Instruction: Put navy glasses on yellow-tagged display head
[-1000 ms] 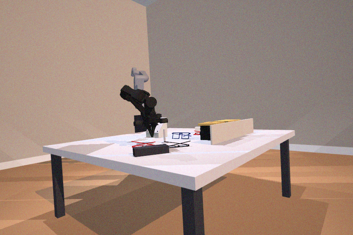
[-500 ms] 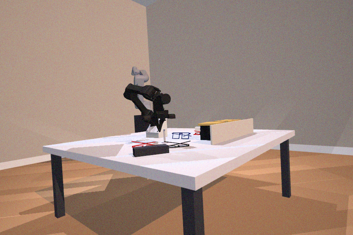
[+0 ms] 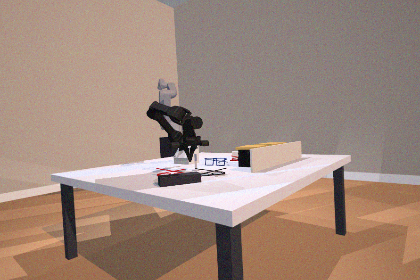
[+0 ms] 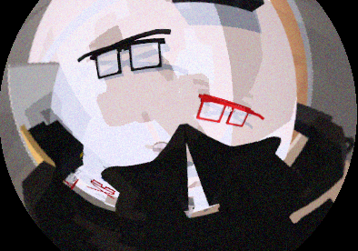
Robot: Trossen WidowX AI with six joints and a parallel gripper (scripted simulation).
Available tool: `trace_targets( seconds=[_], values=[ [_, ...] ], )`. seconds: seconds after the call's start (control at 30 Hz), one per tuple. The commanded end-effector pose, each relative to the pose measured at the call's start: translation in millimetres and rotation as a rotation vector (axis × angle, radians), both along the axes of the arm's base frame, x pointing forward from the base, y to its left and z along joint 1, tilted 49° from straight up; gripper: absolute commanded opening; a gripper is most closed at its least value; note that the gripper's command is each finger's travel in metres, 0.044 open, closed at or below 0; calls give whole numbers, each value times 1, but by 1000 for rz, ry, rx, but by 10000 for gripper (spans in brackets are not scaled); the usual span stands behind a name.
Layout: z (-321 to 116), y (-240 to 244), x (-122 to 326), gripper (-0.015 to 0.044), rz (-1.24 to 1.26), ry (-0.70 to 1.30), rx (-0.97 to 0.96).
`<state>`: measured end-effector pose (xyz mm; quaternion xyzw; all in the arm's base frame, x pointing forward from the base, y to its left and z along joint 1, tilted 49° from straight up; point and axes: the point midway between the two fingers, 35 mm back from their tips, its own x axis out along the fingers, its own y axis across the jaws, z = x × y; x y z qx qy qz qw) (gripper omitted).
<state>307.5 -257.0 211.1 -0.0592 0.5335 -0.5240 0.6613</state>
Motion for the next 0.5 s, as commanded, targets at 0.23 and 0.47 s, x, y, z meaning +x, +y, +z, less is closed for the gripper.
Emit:
trace_targets(
  seconds=[0.23,0.47],
  values=[
    [-13,-13,-3,0,4,4,5],
    [-20,-21,-5,0,4,5,3]
  ],
)
